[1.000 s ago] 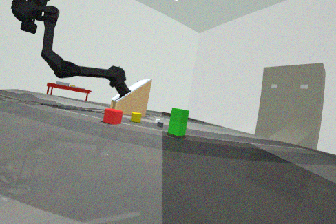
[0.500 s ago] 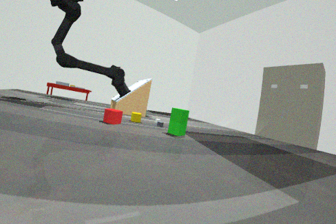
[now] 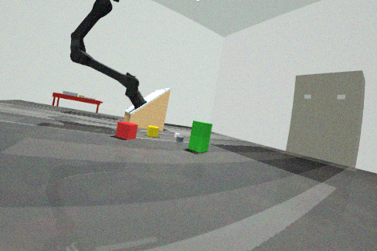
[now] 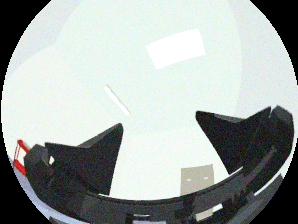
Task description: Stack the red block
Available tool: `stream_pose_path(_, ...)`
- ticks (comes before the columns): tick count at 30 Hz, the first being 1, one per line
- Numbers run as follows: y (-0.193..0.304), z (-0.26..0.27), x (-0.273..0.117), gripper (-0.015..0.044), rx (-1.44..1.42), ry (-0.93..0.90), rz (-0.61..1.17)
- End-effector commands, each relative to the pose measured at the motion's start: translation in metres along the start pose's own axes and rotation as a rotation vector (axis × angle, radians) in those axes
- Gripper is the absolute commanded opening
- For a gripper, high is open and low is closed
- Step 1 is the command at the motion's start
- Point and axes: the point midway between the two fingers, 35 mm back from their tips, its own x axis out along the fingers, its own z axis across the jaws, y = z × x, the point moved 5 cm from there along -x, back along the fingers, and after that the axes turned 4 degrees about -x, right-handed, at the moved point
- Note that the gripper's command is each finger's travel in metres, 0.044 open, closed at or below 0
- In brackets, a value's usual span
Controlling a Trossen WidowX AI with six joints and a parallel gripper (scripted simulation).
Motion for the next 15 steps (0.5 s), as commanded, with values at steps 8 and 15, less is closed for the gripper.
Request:
stream_pose_path(8,0.088,-0.139,-0.030,0.0440,-0.047,0.609,0.343)
stream_pose_path(15,0.137,-0.206,-0.091,0.0440,-0.075,0.944,0.625)
